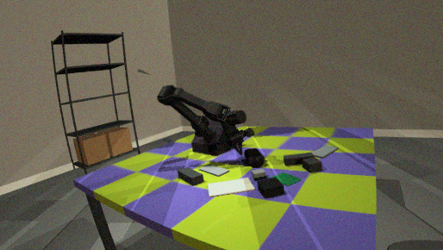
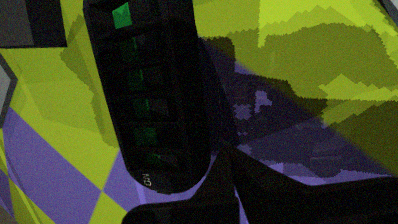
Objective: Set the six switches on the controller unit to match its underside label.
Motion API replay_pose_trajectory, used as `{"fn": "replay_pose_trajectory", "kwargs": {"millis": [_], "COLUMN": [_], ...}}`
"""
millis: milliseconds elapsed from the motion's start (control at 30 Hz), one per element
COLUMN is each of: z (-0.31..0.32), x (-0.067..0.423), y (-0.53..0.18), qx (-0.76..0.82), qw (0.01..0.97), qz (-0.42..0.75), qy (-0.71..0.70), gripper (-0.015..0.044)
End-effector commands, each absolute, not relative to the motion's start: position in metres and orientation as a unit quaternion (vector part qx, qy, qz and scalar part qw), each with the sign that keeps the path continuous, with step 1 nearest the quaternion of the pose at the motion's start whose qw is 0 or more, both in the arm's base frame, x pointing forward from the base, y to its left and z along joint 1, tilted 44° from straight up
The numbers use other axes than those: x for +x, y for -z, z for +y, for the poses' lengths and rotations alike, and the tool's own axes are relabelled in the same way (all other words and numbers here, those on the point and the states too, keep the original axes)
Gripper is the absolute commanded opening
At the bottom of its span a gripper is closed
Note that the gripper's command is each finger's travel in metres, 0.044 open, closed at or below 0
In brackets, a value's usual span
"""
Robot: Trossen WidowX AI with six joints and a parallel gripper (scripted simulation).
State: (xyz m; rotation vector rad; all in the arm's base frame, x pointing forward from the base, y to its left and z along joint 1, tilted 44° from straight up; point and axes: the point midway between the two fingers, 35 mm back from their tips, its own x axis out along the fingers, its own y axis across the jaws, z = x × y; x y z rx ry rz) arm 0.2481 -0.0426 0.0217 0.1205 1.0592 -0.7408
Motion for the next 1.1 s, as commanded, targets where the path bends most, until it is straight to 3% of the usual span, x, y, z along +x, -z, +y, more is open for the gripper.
{"fn": "replay_pose_trajectory", "kwargs": {"millis": [0,1067], "z": [-0.048,-0.055], "x": [0.246,0.252], "y": [-0.014,0.000], "qx": [0.054,0.052], "qw": [0.794,0.793], "qz": [0.499,0.499], "qy": [0.344,0.345], "gripper": [0.0000,0.0000]}}
